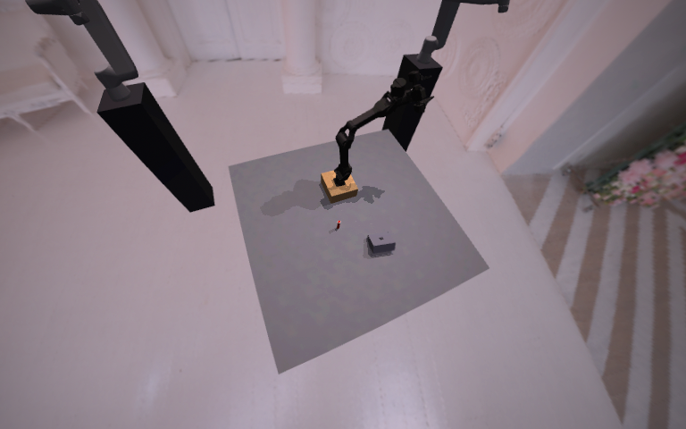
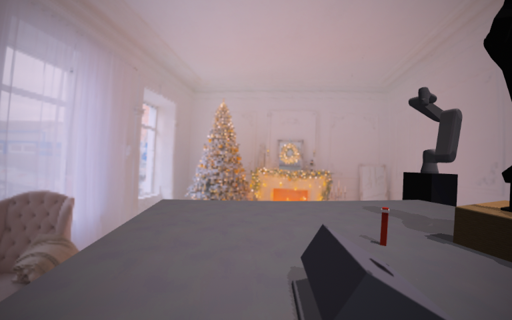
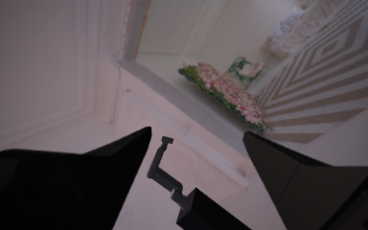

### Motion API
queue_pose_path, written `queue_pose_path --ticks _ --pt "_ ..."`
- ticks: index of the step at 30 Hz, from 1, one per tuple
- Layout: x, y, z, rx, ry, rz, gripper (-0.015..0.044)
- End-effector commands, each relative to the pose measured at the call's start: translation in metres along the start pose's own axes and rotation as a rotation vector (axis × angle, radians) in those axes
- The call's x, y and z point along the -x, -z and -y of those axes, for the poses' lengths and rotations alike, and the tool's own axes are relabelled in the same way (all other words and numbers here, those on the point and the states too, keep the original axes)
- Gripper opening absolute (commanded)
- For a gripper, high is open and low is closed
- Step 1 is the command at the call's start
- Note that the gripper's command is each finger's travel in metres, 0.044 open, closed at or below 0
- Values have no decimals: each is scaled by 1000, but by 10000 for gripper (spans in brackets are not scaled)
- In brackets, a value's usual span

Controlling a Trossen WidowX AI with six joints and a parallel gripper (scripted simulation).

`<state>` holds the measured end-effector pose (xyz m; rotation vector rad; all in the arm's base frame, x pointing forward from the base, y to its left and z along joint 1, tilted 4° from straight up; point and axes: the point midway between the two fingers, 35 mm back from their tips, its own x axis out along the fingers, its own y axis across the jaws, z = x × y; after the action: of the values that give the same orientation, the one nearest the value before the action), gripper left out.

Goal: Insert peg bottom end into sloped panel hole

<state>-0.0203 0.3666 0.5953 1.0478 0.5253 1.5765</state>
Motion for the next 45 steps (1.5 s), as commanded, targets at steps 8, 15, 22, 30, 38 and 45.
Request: queue_pose_path --ticks 8,15,22,30,38,45 --pt "-4 -19 61 -17 150 36 440" --pt "-3 -34 99 -26 250 67 440" --pt "3 -50 138 -47 353 101 440" --pt "15 -70 180 -78 467 150 440" --pt "32 -91 221 -117 580 207 440" --pt "52 -110 257 -157 681 264 440"
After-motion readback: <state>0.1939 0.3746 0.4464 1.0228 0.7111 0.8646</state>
